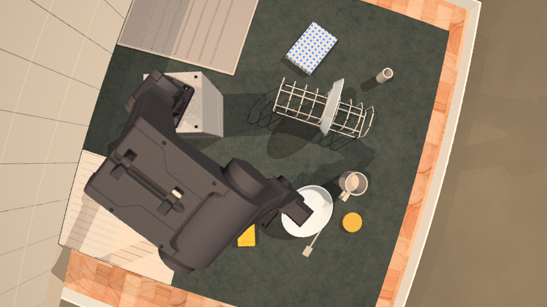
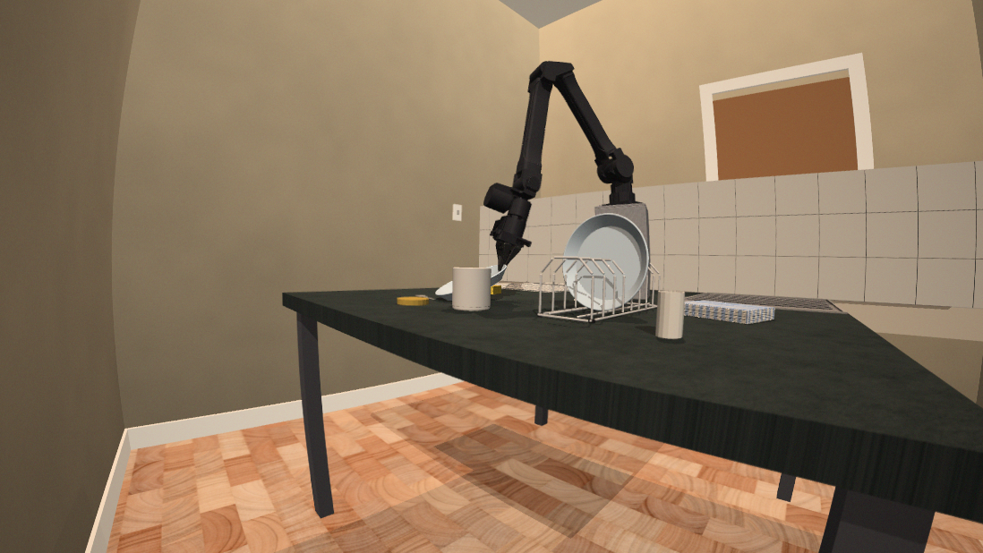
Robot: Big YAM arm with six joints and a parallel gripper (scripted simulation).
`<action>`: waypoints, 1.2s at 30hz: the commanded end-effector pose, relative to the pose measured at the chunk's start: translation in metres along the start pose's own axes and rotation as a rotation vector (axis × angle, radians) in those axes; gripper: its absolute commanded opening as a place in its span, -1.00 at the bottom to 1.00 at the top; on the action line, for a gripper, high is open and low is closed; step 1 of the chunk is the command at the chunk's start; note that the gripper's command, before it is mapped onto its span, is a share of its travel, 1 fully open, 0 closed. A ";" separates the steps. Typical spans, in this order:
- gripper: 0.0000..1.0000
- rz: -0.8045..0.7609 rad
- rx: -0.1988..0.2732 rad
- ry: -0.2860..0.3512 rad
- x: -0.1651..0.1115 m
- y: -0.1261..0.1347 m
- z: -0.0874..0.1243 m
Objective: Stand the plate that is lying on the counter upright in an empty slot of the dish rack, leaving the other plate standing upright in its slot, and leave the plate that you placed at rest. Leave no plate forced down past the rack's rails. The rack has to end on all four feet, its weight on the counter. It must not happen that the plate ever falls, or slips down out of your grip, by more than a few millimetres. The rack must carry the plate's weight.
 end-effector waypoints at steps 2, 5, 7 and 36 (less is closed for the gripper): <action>-1.00 -0.007 -0.035 -0.010 -0.008 0.020 0.009; -1.00 -0.008 -0.075 -0.020 -0.009 0.027 0.012; -1.00 -0.006 -0.120 -0.031 -0.010 0.025 0.008; -1.00 -0.006 -0.383 -0.097 -0.025 0.084 0.031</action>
Point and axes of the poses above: the point where the finger pads meet when closed, its own z axis back along the fingers, its own y axis across the jaws, x = y × z, the point moved 7 cm from there along z, back along the fingers, and after that the axes turned 14 degrees about -z, right-handed, at the moved point
